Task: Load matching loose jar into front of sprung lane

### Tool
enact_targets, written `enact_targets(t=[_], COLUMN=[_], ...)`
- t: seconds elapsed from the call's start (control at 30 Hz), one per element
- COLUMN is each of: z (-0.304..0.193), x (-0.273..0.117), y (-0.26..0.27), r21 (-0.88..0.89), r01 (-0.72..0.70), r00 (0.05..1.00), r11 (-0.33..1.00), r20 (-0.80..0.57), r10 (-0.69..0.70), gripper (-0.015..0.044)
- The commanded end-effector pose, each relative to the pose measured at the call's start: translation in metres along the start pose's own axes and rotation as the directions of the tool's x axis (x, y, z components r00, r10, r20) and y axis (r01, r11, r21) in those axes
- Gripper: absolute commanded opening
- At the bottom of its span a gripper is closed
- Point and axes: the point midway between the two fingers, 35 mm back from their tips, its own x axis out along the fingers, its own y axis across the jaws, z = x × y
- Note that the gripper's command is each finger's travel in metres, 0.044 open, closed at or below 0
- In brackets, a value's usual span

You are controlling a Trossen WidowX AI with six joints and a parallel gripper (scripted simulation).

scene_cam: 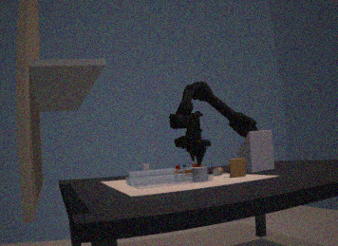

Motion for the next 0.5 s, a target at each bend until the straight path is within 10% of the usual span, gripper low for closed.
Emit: enact_targets(t=[0.0, 0.47], z=[0.0117, 0.0184], x=[-0.0028, -0.0039], y=[-0.0006, -0.0009], r21=[0.017, 0.018], r01=[-0.002, -0.002], r00=[1.000, 1.000], r11=[1.000, 1.000], r20=[0.024, 0.024], r10=[0.001, 0.001], gripper=[0.0000, 0.0000])
